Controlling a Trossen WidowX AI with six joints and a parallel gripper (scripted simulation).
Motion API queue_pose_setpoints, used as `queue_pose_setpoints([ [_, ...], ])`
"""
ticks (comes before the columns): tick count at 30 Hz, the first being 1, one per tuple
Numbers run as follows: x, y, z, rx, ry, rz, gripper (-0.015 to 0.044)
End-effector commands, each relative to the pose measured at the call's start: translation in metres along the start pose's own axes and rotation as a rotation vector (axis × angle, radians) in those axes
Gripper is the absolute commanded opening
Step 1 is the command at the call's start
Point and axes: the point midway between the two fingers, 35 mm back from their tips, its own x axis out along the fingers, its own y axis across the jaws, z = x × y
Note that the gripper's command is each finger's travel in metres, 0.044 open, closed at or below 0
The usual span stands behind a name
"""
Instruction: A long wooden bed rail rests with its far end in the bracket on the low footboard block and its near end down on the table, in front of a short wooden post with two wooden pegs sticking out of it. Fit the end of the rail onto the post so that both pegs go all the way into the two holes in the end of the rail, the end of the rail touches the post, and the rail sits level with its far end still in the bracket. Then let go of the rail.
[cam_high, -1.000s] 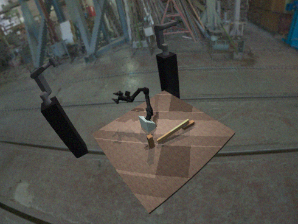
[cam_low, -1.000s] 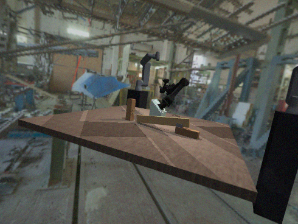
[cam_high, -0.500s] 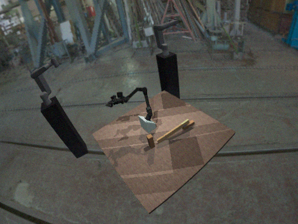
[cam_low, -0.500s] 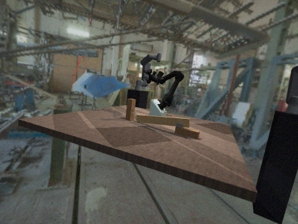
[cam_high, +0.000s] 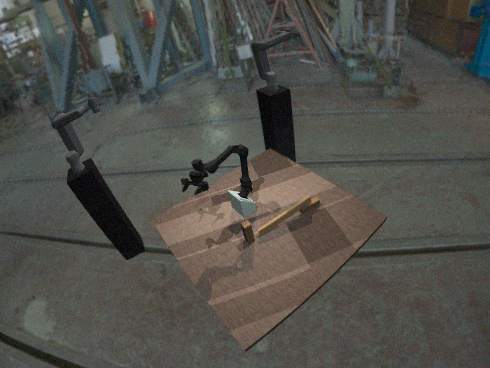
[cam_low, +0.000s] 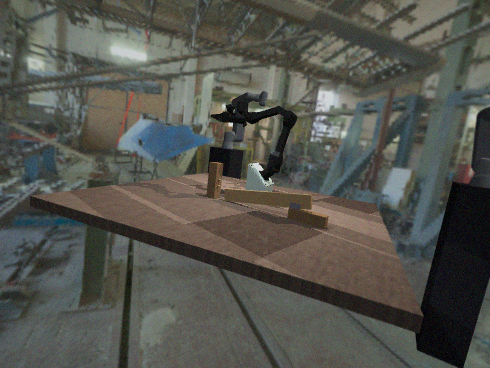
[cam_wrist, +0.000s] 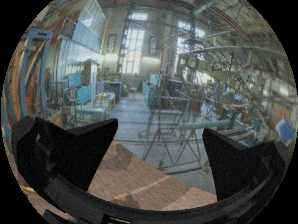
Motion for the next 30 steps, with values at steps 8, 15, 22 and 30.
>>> queue_pose_setpoints([
  [8, 0.051, 0.185, -0.05, -0.56, 0.279, 0.407, 0.044],
  [15, 0.038, 0.294, -0.109, -0.927, 0.414, 0.721, 0.044],
  [22, -0.009, 0.384, -0.178, -1.294, 0.509, 1.093, 0.044],
  [30, -0.104, 0.447, -0.261, -1.677, 0.58, 1.619, 0.044],
])
